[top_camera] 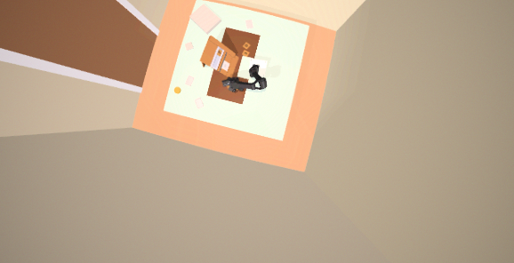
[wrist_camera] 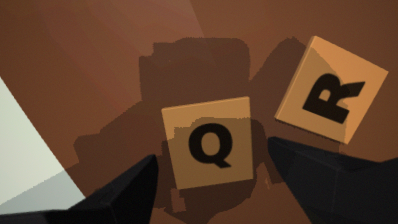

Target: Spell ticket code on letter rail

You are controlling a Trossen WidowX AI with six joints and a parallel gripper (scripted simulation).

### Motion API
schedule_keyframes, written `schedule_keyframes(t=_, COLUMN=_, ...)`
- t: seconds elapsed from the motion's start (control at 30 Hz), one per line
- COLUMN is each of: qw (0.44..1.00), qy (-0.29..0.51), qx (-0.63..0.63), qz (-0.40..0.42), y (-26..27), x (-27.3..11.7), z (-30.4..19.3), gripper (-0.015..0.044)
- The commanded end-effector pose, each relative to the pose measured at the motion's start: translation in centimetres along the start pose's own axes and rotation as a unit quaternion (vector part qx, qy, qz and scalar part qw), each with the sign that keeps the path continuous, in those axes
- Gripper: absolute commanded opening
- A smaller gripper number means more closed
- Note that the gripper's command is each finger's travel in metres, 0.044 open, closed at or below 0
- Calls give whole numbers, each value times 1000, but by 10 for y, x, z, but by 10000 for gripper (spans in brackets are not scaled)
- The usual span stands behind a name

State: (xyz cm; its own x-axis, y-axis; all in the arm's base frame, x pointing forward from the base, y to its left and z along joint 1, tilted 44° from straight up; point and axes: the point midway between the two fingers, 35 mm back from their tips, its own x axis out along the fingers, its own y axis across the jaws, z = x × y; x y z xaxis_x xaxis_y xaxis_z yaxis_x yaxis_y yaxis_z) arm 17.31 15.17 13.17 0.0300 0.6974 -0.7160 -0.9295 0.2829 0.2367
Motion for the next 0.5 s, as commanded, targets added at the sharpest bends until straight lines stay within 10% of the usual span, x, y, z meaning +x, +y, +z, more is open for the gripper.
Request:
schedule_keyframes(t=0.0, qw=1000, qy=3, qx=2, qz=-1, y=0, x=6, z=-1, gripper=340)
schedule_keyframes(t=0.47, qw=1000, qy=2, qx=2, qz=-1, y=0, x=13, z=-1, gripper=333)
